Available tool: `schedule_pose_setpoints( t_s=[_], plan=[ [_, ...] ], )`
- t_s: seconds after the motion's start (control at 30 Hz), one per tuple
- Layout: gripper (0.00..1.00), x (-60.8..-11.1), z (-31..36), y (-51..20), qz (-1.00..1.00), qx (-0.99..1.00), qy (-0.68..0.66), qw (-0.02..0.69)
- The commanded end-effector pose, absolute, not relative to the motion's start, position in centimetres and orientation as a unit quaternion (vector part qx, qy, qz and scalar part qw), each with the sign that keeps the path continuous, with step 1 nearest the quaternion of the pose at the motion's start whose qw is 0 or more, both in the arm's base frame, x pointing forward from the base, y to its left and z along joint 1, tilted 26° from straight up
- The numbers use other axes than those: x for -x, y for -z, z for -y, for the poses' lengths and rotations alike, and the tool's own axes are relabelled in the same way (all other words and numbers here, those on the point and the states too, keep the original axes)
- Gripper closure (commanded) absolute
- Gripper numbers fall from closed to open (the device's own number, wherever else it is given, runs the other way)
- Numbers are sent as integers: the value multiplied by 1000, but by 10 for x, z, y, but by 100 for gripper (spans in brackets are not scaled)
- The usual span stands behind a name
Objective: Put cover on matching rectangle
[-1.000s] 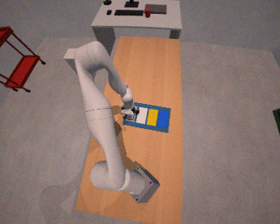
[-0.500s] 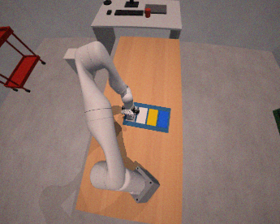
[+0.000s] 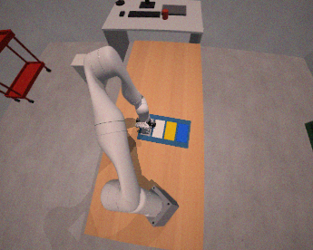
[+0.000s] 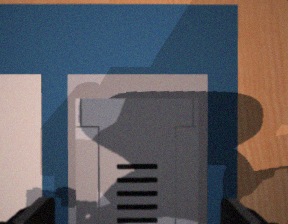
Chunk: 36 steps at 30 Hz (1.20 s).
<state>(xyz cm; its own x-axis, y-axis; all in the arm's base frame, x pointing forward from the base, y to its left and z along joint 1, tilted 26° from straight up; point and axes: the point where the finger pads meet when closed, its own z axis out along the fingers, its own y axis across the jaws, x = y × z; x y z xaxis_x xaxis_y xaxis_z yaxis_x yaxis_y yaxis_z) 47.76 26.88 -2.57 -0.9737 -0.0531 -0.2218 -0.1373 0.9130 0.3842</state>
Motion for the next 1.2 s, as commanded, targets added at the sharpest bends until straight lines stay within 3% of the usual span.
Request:
schedule_pose_setpoints(
  t_s=[0.0, 0.33, 0.37, 1.17],
  plan=[
    [0, -481, -268, 25, -972, 51, -201, 108],
    [0, -481, -268, 25, -972, 51, -201, 108],
    [27, -481, -268, 25, -972, 51, -201, 108],
    [27, -481, -268, 25, -972, 51, -201, 108]
  ],
)
